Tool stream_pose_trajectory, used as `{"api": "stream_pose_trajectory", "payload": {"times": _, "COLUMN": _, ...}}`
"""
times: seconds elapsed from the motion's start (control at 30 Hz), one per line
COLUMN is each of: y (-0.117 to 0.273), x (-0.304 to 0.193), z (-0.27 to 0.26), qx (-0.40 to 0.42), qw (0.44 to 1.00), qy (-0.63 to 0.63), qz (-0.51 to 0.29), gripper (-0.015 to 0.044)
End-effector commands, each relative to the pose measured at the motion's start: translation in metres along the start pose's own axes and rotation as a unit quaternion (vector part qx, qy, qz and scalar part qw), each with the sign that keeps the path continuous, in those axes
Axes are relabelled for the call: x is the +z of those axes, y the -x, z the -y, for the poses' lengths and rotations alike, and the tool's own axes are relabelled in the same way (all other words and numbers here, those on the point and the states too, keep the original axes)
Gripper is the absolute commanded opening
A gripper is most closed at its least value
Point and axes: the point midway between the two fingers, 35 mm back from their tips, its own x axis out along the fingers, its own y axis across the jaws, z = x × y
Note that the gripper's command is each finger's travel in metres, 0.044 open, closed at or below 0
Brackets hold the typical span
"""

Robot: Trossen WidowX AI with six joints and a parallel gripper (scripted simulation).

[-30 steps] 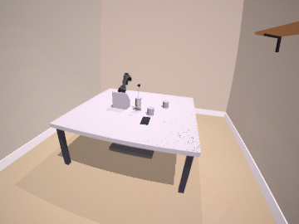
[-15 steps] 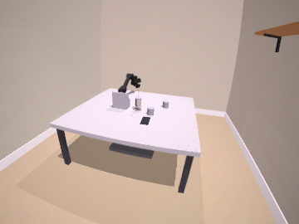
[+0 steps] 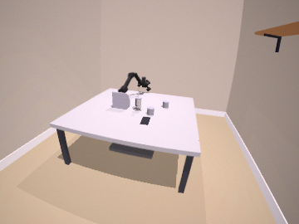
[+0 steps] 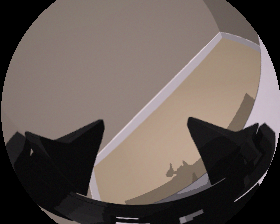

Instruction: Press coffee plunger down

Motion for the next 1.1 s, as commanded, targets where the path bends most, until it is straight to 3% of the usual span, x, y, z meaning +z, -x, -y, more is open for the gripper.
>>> {"api": "stream_pose_trajectory", "payload": {"times": 0.0, "y": 0.020, "x": 0.031, "z": 0.039, "qx": -0.059, "qw": 0.997, "qy": 0.053, "qz": 0.002, "gripper": 0.0440}}
{"api": "stream_pose_trajectory", "payload": {"times": 0.2, "y": 0.067, "x": 0.083, "z": 0.117, "qx": -0.166, "qw": 0.978, "qy": 0.125, "qz": -0.011, "gripper": 0.0440}}
{"api": "stream_pose_trajectory", "payload": {"times": 0.43, "y": 0.148, "x": 0.139, "z": 0.188, "qx": -0.283, "qw": 0.941, "qy": 0.185, "qz": -0.031, "gripper": 0.0440}}
{"api": "stream_pose_trajectory", "payload": {"times": 0.77, "y": 0.307, "x": 0.199, "z": 0.263, "qx": -0.446, "qw": 0.869, "qy": 0.200, "qz": -0.073, "gripper": 0.0440}}
{"api": "stream_pose_trajectory", "payload": {"times": 1.07, "y": 0.454, "x": 0.216, "z": 0.274, "qx": -0.558, "qw": 0.807, "qy": 0.168, "qz": -0.098, "gripper": 0.0440}}
